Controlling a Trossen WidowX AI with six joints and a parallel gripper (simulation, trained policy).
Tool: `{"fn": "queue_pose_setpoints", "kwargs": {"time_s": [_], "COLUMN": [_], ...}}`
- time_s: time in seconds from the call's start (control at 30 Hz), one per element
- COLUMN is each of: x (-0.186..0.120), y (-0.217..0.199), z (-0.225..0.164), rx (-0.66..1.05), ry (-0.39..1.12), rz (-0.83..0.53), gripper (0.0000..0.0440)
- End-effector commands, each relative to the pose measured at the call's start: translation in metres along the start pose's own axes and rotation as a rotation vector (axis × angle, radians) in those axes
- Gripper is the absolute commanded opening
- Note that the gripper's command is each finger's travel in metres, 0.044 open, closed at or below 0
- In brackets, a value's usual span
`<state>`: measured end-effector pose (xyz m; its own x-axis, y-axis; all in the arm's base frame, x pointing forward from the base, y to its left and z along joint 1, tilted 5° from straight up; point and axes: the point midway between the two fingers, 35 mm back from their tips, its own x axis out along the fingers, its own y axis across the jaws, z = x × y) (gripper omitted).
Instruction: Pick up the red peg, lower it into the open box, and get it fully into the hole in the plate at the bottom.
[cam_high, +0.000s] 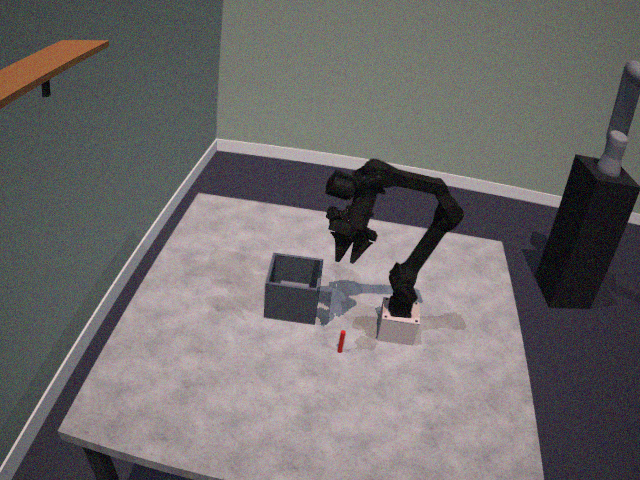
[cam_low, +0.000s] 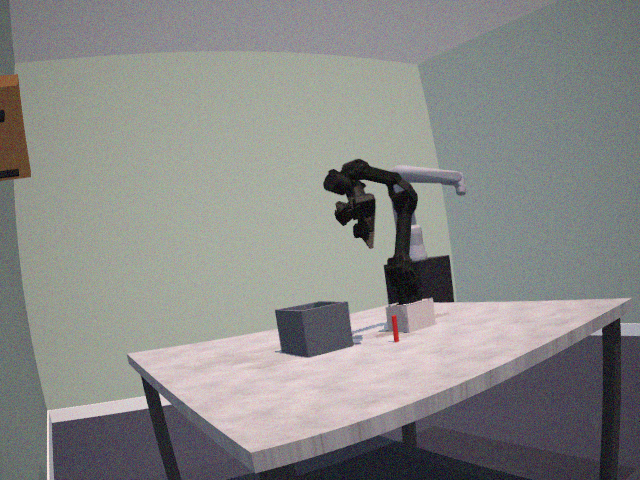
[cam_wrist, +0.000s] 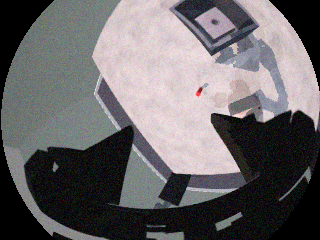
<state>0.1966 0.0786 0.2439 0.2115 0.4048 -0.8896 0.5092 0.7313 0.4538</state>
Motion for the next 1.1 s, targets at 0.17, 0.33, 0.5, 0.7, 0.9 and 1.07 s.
{"fn": "queue_pose_setpoints", "kwargs": {"time_s": [0.17, 0.33, 0.5, 0.7, 0.9, 1.07], "x": [0.030, 0.047, 0.063, 0.083, 0.101, 0.115], "y": [-0.013, -0.021, -0.029, -0.039, -0.049, -0.058], "z": [-0.010, -0.015, -0.019, -0.024, -0.028, -0.031], "rx": [0.183, 0.291, 0.394, 0.508, 0.606, 0.668], "ry": [0.064, 0.080, 0.082, 0.067, 0.037, 0.001], "rz": [-0.138, -0.218, -0.295, -0.380, -0.455, -0.508], "gripper": [0.0440, 0.0440, 0.0440, 0.0440, 0.0439, 0.0433]}}
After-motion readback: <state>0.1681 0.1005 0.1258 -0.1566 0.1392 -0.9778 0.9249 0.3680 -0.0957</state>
